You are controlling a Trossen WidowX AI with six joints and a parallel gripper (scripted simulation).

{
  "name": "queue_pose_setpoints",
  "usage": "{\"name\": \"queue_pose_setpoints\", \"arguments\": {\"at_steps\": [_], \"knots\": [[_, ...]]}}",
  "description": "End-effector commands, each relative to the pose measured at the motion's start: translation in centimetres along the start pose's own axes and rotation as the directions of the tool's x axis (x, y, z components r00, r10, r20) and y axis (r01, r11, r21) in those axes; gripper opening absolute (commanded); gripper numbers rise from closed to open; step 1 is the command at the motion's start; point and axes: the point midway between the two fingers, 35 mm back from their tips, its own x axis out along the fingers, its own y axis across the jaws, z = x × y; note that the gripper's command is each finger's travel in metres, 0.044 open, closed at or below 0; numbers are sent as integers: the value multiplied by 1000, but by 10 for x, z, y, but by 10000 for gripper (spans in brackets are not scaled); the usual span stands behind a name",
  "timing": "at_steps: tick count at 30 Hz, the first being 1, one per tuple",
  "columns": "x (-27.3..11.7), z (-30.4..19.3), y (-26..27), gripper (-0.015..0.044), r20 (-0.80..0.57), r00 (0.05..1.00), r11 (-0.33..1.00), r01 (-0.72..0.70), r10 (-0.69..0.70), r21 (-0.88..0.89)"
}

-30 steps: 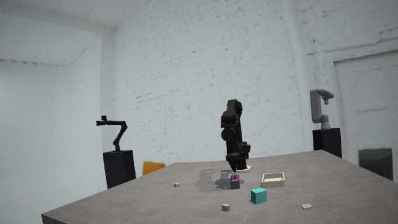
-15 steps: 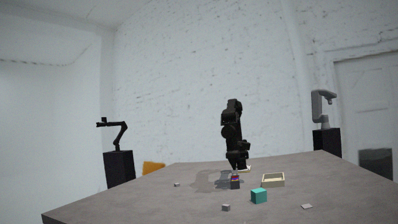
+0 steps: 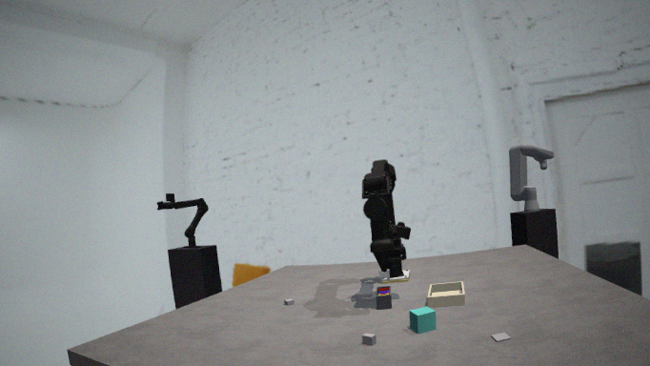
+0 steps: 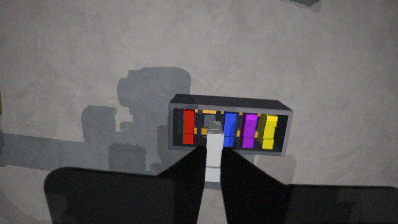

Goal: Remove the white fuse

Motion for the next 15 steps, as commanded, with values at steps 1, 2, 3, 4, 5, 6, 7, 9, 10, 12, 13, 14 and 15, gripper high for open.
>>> {"name": "queue_pose_setpoints", "arguments": {"at_steps": [1, 2, 3, 4, 5, 6, 7, 9, 10, 12, 13, 14, 15], "knots": [[-1, 14, -9, 0, 0, 1000, 1000, 3, -3, -1], [-1, 19, -11, 0, 1, 1000, 1000, 3, -3, -1], [-2, 24, -13, 0, 1, 1000, 1000, 3, -3, -1], [-2, 29, -16, 0, 2, 1000, 1000, 3, -3, -1], [-2, 34, -18, 0, 2, 1000, 1000, 3, -3, -1], [-2, 39, -20, 0, 3, 1000, 1000, 3, -3, -1], [-2, 44, -22, 0, 3, 1000, 1000, 3, -3, -1], [-2, 54, -25, 0, 4, 1000, 1000, 3, -3, -1], [-2, 60, -27, 0, 5, 1000, 1000, 3, -3, -1], [-3, 70, -30, 0, 6, 1000, 1000, 3, -3, -1], [-3, 76, -31, 0, 6, 1000, 1000, 3, -3, -1], [-3, 82, -32, 0, 7, 1000, 1000, 3, -3, -1], [-3, 87, -33, 0, 7, 1000, 1000, 4, -4, -1]]}}
